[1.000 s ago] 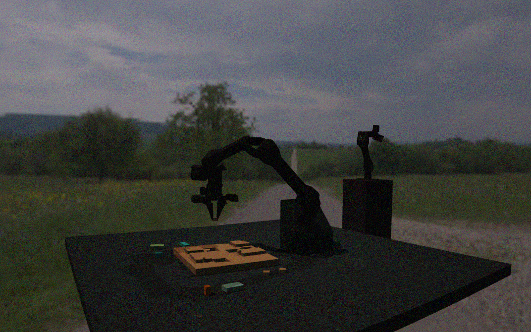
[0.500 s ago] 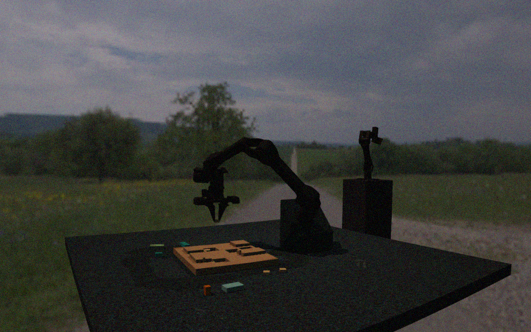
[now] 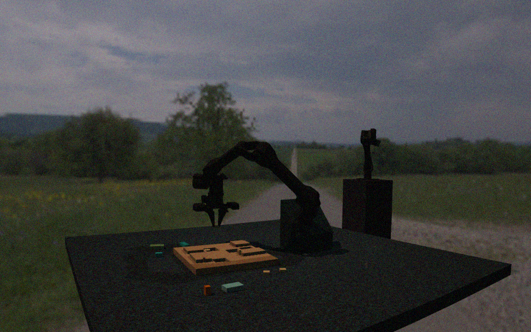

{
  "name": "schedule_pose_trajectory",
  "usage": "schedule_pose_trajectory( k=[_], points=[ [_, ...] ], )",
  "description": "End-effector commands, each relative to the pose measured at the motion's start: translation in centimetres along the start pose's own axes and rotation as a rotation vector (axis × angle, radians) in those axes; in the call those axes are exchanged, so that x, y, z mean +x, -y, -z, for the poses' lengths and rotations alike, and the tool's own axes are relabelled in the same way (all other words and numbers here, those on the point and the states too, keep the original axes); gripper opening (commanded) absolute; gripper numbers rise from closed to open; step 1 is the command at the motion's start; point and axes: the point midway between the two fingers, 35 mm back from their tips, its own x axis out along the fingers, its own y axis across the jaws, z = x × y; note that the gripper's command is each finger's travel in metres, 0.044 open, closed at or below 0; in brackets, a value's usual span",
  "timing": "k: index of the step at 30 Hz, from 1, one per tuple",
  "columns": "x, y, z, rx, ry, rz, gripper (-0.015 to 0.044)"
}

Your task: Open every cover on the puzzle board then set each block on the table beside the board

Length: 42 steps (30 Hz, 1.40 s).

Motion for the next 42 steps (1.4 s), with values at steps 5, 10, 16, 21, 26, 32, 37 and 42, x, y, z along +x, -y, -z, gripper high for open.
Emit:
schedule_pose_trajectory(
  k=[5, 10, 16, 21, 26, 32, 37, 42],
  points=[
    [1.2, 0.0, 0.0, 0.004, -0.002, -0.003, 0.0080],
    [2.0, -0.1, 0.0, 0.004, -0.003, -0.004, 0.0080],
    [3.0, 0.0, 0.0, 0.004, -0.003, -0.004, 0.0080],
    [3.8, 0.0, 0.0, 0.004, -0.004, -0.004, 0.0080],
    [4.7, 0.0, 0.1, 0.004, -0.004, -0.004, 0.0080],
    [5.6, 0.1, 0.1, 0.004, -0.005, -0.003, 0.0080],
    [6.4, 0.2, 0.2, 0.003, -0.006, -0.003, 0.0080],
    [7.2, 0.3, 0.2, 0.003, -0.008, -0.003, 0.0080]
  ],
)
